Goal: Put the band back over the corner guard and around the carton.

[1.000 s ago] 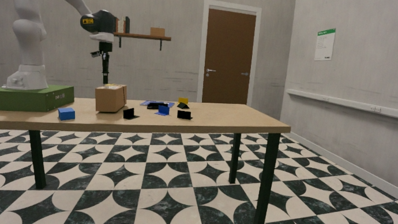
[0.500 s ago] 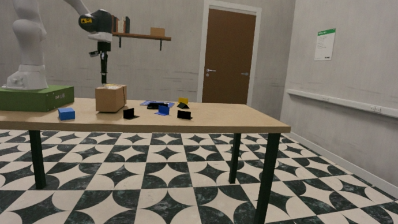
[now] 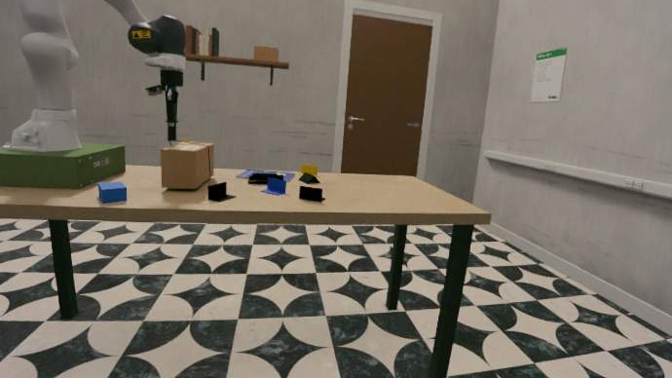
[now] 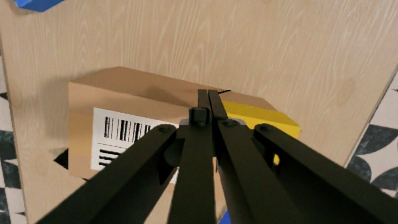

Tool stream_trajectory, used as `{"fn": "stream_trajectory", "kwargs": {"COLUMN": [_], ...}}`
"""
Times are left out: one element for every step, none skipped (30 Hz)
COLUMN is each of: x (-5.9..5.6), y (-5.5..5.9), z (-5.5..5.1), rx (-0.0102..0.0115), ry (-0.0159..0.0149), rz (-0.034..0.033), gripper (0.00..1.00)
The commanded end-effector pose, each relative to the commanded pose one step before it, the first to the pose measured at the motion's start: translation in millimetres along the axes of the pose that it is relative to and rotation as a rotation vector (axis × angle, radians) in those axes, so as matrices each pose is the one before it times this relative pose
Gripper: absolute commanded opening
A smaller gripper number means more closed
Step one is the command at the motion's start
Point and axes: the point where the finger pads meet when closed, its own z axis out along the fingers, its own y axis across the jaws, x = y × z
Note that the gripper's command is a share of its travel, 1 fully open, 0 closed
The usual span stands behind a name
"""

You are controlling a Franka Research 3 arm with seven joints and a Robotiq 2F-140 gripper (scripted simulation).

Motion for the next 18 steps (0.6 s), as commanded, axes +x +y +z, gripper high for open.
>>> {"fn": "stream_trajectory", "kwargs": {"x": [4.18, 0.55, 0.00, 0.00, 0.46, 0.38, 0.30, 0.23, 0.16, 0.10, 0.05, 0.02, 0.00, 0.00, -0.01, -0.02, -0.04, -0.06], "y": [-0.18, 0.12, 0.00, 0.00, 0.10, 0.08, 0.06, 0.05, 0.03, 0.02, 0.01, 0.00, 0.00, 0.01, 0.03, 0.09, 0.17, 0.26], "z": [-0.24, 0.00, 0.00, 0.00, 0.00, 0.00, 0.00, 0.00, 0.00, 0.00, 0.00, 0.00, 0.00, 0.00, 0.00, 0.00, 0.00, 0.00], "rx": [0.00177, 0.00000, 0.00000, 0.00000, 0.00000, 0.00000, 0.00000, 0.00000, 0.00000, 0.00000, 0.00000, 0.00000, 0.00000, 0.00000, 0.00000, 0.00000, 0.00000, 0.00000], "ry": [0.00193, 0.00000, 0.00000, 0.00000, 0.00000, 0.00000, 0.00000, 0.00000, 0.00000, 0.00000, 0.00000, 0.00000, 0.00000, 0.00000, 0.00000, 0.00000, 0.00000, 0.00000], "rz": [0.00861, 0.00000, 0.00000, 0.00000, 0.00000, 0.00000, 0.00000, 0.00000, 0.00000, 0.00000, 0.00000, 0.00000, 0.00000, 0.00000, 0.00000, 0.00000, 0.00000, 0.00000], "gripper": [0.10, 0.10, 0.10, 0.10, 0.10, 0.10, 0.10, 0.10, 0.10, 0.10, 0.10, 0.10, 0.10, 0.10, 0.10, 0.10, 0.10, 0.10]}}
